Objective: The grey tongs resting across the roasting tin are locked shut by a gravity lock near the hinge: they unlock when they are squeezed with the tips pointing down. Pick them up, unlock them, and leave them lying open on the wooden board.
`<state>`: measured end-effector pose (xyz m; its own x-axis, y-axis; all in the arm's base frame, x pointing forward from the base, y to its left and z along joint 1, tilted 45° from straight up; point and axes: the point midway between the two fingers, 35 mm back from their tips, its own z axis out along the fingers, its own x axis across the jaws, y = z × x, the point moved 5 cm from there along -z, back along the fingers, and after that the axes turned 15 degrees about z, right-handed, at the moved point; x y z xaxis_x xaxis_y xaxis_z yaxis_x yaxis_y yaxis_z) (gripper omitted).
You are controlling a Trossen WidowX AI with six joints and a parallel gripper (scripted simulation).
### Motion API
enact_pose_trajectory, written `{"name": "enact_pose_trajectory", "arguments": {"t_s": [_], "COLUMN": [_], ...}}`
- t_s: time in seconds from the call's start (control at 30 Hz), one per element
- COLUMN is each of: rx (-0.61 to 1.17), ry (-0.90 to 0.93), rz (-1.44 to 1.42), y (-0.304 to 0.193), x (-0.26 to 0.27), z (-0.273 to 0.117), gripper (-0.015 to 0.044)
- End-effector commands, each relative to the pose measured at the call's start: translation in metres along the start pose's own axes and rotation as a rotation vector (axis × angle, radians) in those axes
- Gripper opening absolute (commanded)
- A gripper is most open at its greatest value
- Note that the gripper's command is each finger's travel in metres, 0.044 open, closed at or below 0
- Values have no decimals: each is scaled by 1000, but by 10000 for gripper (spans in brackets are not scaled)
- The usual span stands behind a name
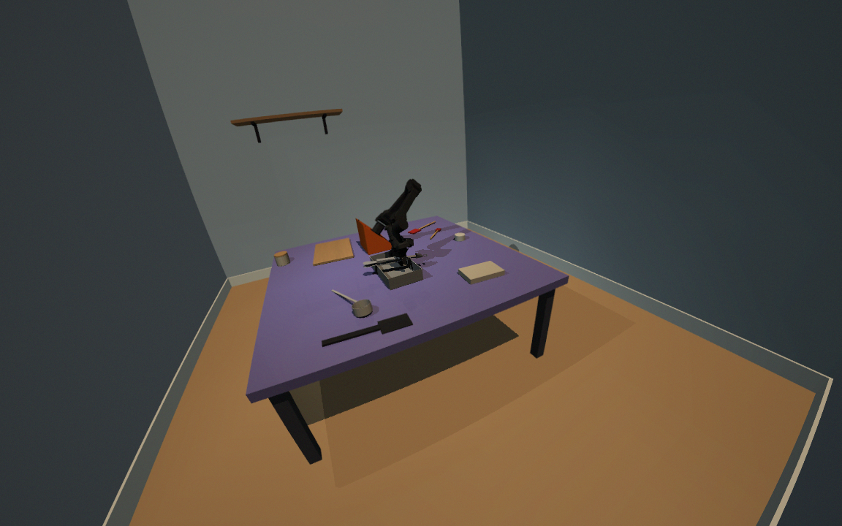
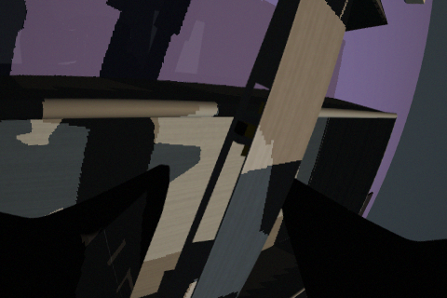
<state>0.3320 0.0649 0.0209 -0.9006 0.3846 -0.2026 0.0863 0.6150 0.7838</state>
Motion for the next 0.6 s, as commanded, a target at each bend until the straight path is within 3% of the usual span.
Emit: {"name": "enact_pose_trajectory", "arguments": {"t_s": [0.0, 0.07, 0.57], "rx": [0, 0, 0], "ry": [0, 0, 0], "rz": [0, 0, 0], "y": [0, 0, 0], "x": [0, 0, 0], "z": [0, 0, 0], "gripper": [234, 181, 81]}}
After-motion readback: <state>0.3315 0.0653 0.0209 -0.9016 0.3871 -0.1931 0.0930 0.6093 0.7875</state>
